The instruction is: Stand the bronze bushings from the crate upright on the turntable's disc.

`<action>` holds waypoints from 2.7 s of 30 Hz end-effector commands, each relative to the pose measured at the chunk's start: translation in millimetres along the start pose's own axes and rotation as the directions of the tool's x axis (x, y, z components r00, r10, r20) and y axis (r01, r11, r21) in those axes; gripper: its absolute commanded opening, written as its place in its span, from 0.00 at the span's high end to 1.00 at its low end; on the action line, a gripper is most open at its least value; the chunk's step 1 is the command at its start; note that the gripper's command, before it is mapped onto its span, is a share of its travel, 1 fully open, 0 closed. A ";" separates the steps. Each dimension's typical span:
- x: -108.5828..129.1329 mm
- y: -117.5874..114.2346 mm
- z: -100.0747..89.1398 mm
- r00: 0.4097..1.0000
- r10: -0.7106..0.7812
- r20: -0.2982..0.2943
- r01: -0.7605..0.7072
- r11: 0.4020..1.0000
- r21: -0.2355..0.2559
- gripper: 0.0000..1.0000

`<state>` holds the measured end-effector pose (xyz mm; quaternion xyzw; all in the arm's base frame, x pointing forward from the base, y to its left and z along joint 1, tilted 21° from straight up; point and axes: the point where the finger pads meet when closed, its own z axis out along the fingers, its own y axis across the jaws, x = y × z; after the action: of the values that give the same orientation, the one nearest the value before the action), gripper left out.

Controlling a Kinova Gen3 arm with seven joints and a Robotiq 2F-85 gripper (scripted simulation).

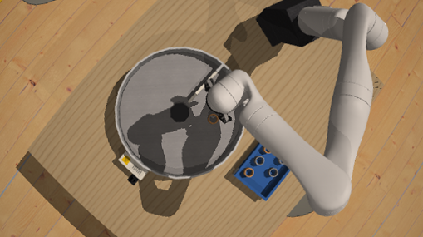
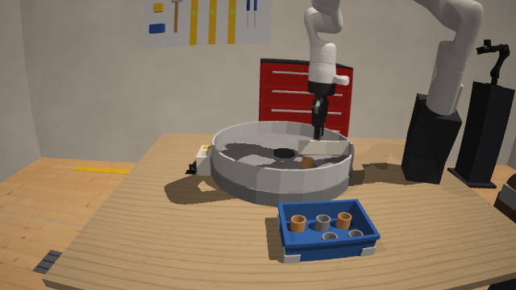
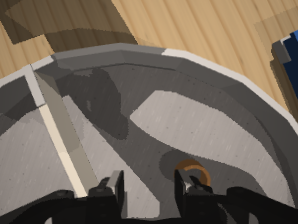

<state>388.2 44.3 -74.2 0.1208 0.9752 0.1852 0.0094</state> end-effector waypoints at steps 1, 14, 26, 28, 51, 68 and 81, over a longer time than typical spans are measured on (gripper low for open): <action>-0.5 0.1 -0.6 1.000 0.000 0.001 0.000 1.000 0.000 0.61; 3.2 8.0 -0.5 1.000 0.014 0.002 -0.014 1.000 0.000 0.61; 20.9 39.7 -0.7 0.997 0.072 0.002 -0.072 0.997 0.000 0.61; 24.8 46.9 -0.7 0.996 0.085 0.002 -0.085 0.996 0.000 0.61; 66.8 124.3 -1.1 0.975 0.223 0.002 -0.223 0.975 -0.001 0.61; 95.6 176.4 -1.3 0.949 0.315 0.002 -0.315 0.949 -0.001 0.61; 109.5 202.6 -1.2 0.933 0.359 0.002 -0.359 0.933 0.000 0.61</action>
<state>329.7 247.0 -0.2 0.3022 0.9357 0.1804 -0.0246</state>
